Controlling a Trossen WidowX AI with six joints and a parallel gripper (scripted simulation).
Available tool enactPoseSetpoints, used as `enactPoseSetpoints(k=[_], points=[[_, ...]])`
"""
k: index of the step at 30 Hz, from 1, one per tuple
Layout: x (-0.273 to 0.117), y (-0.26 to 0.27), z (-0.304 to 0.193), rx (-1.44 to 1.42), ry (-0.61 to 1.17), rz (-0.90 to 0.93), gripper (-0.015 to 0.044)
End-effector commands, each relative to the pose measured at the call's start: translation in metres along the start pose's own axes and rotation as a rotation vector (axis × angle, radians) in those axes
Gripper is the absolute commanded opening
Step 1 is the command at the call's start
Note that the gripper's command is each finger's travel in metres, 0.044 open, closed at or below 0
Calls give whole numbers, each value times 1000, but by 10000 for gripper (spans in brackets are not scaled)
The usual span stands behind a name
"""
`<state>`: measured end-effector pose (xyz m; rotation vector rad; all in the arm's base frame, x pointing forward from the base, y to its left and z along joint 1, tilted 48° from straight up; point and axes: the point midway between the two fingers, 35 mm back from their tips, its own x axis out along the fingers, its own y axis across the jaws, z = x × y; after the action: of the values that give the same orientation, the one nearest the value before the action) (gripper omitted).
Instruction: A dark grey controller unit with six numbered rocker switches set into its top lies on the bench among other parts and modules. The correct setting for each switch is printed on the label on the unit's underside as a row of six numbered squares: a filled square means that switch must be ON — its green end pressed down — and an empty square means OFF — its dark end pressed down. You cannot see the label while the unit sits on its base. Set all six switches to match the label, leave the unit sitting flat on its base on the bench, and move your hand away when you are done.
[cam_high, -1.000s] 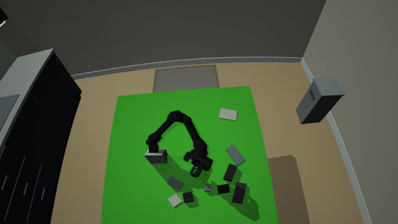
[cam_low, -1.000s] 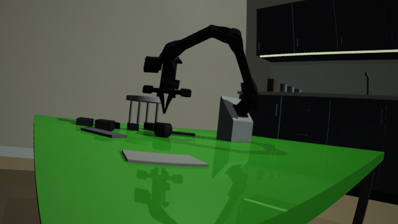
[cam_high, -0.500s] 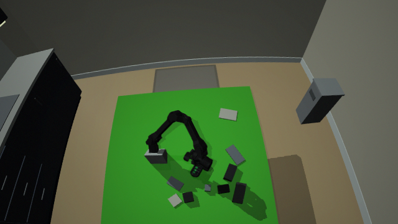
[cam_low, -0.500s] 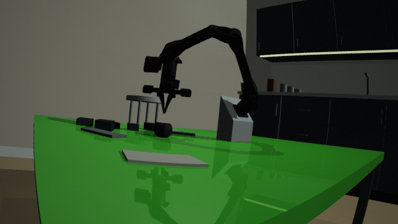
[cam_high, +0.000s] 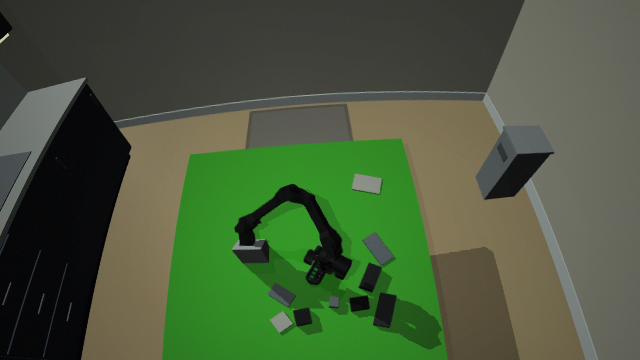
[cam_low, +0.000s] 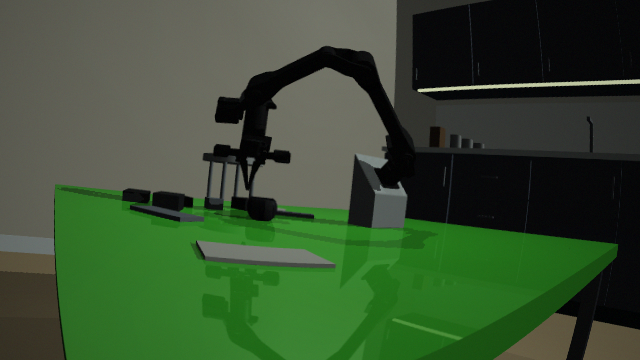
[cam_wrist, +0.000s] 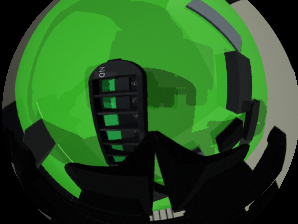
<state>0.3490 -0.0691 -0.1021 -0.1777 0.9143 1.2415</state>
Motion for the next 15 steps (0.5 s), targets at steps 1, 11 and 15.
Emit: enactPoseSetpoints(k=[1,11,15], points=[[5,-6,-2,10,-5,1,0],[5,-6,-2,10,-5,1,0],[5,-5,-1,4,-1,3,0]])
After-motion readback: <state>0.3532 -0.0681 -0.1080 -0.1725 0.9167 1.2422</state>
